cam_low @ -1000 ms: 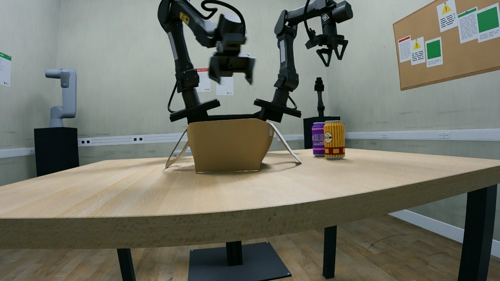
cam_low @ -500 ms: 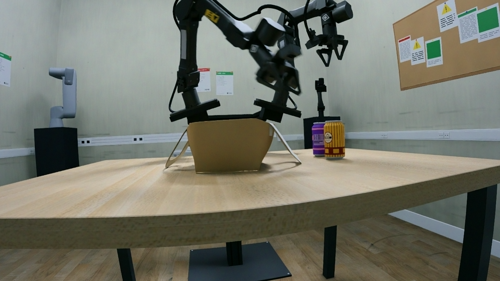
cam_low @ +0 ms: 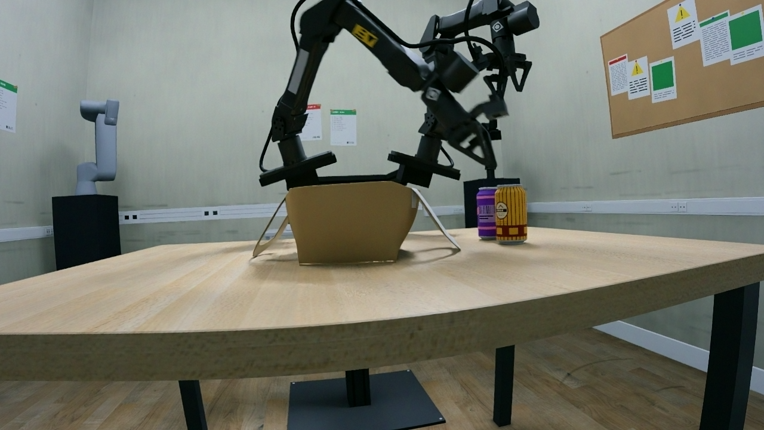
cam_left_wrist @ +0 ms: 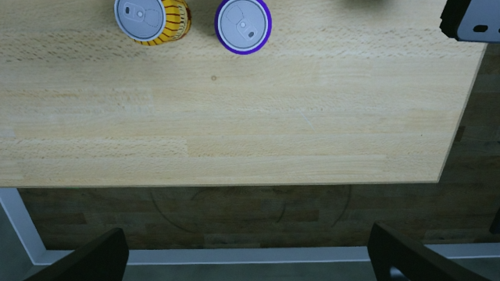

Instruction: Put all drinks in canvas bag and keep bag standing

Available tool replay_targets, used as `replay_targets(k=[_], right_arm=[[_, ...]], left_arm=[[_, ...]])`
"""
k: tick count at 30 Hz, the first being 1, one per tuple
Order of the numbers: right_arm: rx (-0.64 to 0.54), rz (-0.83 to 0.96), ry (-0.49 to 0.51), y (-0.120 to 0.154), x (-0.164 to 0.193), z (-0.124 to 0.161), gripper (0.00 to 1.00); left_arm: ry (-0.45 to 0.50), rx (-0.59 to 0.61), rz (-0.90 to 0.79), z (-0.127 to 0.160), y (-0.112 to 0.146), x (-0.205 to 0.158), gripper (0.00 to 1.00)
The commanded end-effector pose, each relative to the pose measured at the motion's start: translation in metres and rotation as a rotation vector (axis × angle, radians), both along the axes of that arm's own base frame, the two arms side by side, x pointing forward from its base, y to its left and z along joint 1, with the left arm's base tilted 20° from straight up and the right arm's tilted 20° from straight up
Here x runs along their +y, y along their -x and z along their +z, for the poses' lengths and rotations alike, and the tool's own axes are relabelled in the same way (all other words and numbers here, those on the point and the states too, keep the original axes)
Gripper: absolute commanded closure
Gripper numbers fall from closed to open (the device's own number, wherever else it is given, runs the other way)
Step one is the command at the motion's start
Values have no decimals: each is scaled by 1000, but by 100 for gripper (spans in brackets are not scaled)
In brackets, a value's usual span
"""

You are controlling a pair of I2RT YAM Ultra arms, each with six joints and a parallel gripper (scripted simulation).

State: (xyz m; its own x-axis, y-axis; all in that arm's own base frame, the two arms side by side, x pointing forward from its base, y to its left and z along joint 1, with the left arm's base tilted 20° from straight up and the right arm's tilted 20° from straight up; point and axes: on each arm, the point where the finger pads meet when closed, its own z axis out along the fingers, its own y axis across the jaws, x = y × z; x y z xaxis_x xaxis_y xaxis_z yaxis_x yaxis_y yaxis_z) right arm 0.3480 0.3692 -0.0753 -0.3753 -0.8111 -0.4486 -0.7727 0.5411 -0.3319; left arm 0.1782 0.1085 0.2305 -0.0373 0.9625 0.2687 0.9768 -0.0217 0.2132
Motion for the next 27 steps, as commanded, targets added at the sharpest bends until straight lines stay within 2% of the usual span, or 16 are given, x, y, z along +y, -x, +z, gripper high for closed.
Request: replay_targets(k=[1, 2, 5, 7, 8, 9, 10, 12, 14, 16, 18, 19, 21, 22, 27], right_arm=[[41, 150, 17, 21, 45, -15, 16], [28, 138, 10, 15, 45, -11, 16], [67, 194, 43, 35, 55, -33, 16], [67, 194, 43, 35, 55, -33, 16], [52, 186, 29, 27, 56, -24, 16], [67, 205, 45, 37, 59, -36, 16], [41, 203, 12, 32, 68, -29, 16], [46, 209, 20, 35, 69, -29, 16], [-7, 211, -48, 27, 85, -1, 16], [35, 210, -7, 37, 77, -34, 16], [32, 210, -11, 36, 77, -27, 16], [7, 214, -41, 32, 85, -12, 16], [5, 214, -44, 32, 86, -11, 16], [-11, 216, -62, 29, 90, 1, 16], [-15, 220, -65, 29, 91, 3, 16]], left_arm=[[3, -29, -13, 9, 0, -5, 0], [3, -29, -13, 9, 0, -5, 0], [3, -29, -13, 9, 0, -5, 0], [3, -29, -13, 9, 0, -5, 0], [3, -29, -13, 9, 0, -5, 0], [3, -29, -13, 9, 0, -5, 0], [3, -29, -13, 9, 0, -5, 0], [3, -29, -13, 9, 0, -5, 0], [3, -29, -13, 9, 0, -5, 0], [3, -29, -13, 9, 0, -5, 0], [3, -29, -13, 9, 0, -5, 0], [3, -29, -13, 9, 0, -5, 0], [3, -29, -13, 9, 0, -5, 0], [3, -29, -13, 9, 0, -5, 0], [3, -29, -13, 9, 0, -5, 0]])
